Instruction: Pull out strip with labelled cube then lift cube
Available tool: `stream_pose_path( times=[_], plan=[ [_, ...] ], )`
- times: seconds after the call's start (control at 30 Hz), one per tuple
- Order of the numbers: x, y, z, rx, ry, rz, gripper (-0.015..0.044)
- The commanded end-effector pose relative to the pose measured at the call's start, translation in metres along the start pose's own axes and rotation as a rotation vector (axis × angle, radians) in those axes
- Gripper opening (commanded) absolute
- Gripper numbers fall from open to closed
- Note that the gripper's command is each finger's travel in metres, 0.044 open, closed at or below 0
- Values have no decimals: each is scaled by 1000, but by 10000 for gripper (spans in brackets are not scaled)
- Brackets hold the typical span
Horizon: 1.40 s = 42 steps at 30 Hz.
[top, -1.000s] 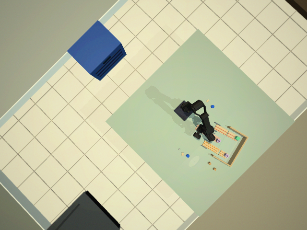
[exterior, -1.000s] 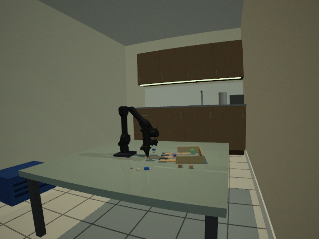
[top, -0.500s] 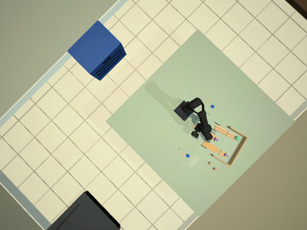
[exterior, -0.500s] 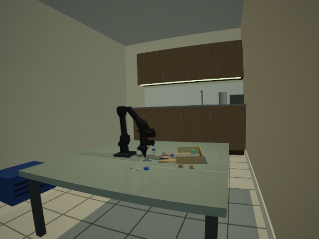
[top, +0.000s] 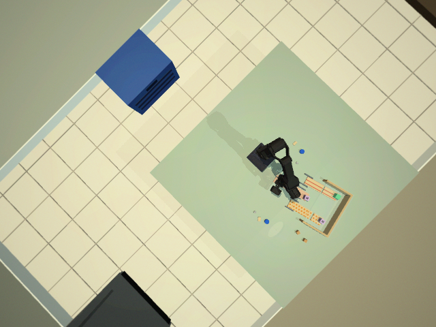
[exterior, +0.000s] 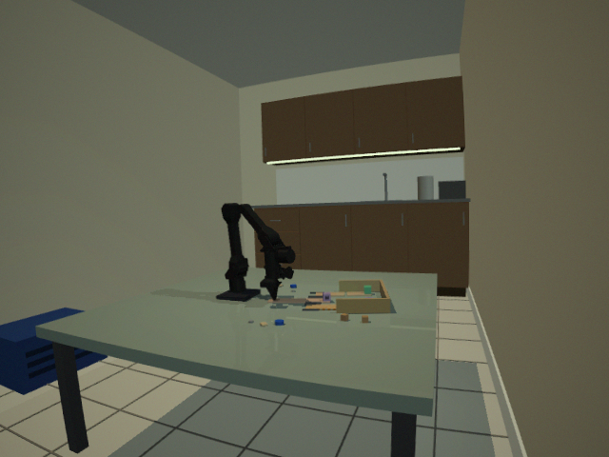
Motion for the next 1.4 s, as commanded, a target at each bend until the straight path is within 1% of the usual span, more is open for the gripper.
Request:
stream_pose_path(
  times=[0.0, 0.63, 0.67, 0.8, 0.97, 1.1, 1.37],
  plan=[
    [4, 8, 0, 1, -2, 31, 0],
    [4, 8, 0, 1, -2, 31, 0],
    [-2, 0, 0, 1, 0, 2, 0],
    [-39, -4, 0, 1, -2, 28, 0],
    [-42, -4, 0, 1, -2, 30, 0],
    [-40, -22, 4, -166, -5, 28, 105],
    [-42, -47, 11, -183, -6, 26, 315]
  ],
)
Point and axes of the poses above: the point midway between the two fingers, 35 mm back from their tips, its own x axis out along the fingers, its own z axis across the jaws, y = z × x, the point moved 5 cm from there along -x, back along the fingers, and after that the axes turned 14 degrees about x, right-handed, at the moved point
